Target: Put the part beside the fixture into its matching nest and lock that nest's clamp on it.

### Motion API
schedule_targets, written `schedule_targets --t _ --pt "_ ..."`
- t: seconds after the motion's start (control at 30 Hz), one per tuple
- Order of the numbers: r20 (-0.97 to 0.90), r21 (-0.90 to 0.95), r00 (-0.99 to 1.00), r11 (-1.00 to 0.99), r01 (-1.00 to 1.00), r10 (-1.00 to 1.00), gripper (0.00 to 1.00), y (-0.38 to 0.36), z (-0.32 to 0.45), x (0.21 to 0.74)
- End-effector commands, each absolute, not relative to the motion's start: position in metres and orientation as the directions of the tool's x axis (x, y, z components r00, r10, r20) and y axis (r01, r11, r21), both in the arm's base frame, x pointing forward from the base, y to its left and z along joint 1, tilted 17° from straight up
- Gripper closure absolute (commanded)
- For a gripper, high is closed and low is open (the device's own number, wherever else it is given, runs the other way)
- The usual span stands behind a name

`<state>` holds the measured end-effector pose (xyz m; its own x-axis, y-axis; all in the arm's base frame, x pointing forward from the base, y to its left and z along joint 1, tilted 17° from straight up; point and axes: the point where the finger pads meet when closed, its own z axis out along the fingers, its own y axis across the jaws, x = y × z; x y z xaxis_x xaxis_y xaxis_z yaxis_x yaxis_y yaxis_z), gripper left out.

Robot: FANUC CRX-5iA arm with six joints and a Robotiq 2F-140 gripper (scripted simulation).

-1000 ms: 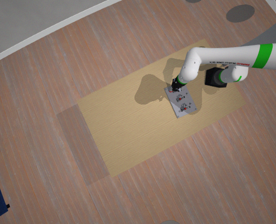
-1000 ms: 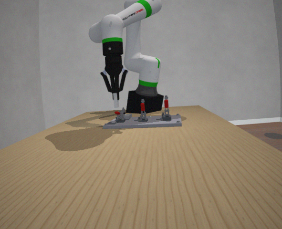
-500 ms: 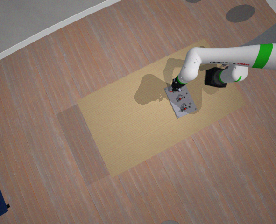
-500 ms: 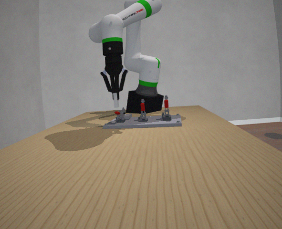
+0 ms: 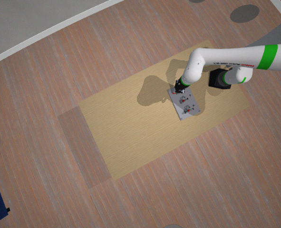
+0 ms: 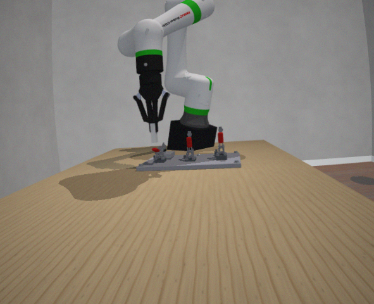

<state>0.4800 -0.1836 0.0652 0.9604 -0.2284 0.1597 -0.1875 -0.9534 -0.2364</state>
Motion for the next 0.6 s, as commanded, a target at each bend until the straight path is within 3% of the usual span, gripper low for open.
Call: schedule_targets --t 0.0,0.57 --pt "0.16 -0.236 0.96 -0.953 -0.188 -0.229 1.0 -0.184 0.065 0.48" --pt "0.16 -0.236 0.96 -0.953 -0.188 -0.229 1.0 -0.182 0.055 0.483"
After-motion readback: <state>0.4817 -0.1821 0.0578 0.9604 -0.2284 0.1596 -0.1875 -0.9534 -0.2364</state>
